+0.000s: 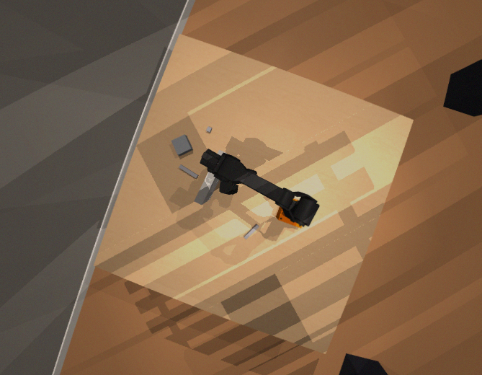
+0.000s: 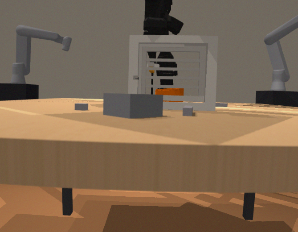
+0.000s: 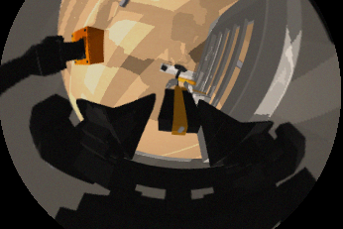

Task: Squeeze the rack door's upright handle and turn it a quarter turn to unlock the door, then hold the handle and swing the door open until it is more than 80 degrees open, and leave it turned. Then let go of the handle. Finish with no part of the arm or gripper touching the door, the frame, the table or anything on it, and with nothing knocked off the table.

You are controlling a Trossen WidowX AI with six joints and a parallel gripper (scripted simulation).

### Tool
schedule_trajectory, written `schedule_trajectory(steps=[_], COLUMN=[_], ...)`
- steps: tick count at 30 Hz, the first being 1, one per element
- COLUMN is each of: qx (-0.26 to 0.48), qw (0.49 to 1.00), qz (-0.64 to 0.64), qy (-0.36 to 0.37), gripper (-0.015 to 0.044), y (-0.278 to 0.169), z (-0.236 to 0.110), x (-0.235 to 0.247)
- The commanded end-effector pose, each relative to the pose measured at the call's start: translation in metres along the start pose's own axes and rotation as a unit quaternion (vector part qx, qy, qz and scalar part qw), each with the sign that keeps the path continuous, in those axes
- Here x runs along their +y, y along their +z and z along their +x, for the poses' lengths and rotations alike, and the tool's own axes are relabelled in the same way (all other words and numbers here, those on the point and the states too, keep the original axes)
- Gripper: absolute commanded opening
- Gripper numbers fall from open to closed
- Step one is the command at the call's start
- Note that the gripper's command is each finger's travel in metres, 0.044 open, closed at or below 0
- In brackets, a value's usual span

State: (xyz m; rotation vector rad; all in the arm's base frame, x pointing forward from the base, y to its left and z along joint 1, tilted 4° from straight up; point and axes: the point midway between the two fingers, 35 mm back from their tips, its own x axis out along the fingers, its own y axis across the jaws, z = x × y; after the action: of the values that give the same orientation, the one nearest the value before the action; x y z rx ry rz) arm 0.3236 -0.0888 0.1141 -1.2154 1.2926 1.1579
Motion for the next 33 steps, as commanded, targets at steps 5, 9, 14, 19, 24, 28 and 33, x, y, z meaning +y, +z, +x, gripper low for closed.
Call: schedule_trajectory(steps=[5,9,14,19,24,28,33], qx=[0.000,0.000,0.000,0.000,0.000,0.000,0.000], qw=[1.000,1.000,1.000,1.000,1.000,1.000,1.000], qz=[-0.024,-0.024,-0.024,-0.024,-0.024,-0.024,-0.024], qy=[-0.002,-0.002,-0.002,-0.002,-0.002,-0.002,-0.002], gripper=[0.0273,0.0247,0.0213,0.0180,0.0147,0.0120,0.0087], y=[0.0003,0.0003,0.0003,0.0003,0.0003,0.0003,0.0003], z=[-0.0004,-0.0004,-0.0004,-0.0004,-0.0004,-0.0004,-0.0004], x=[-0.0008,-0.0008,-0.0008,-0.0008,-0.0008,-0.0008,-0.0008])
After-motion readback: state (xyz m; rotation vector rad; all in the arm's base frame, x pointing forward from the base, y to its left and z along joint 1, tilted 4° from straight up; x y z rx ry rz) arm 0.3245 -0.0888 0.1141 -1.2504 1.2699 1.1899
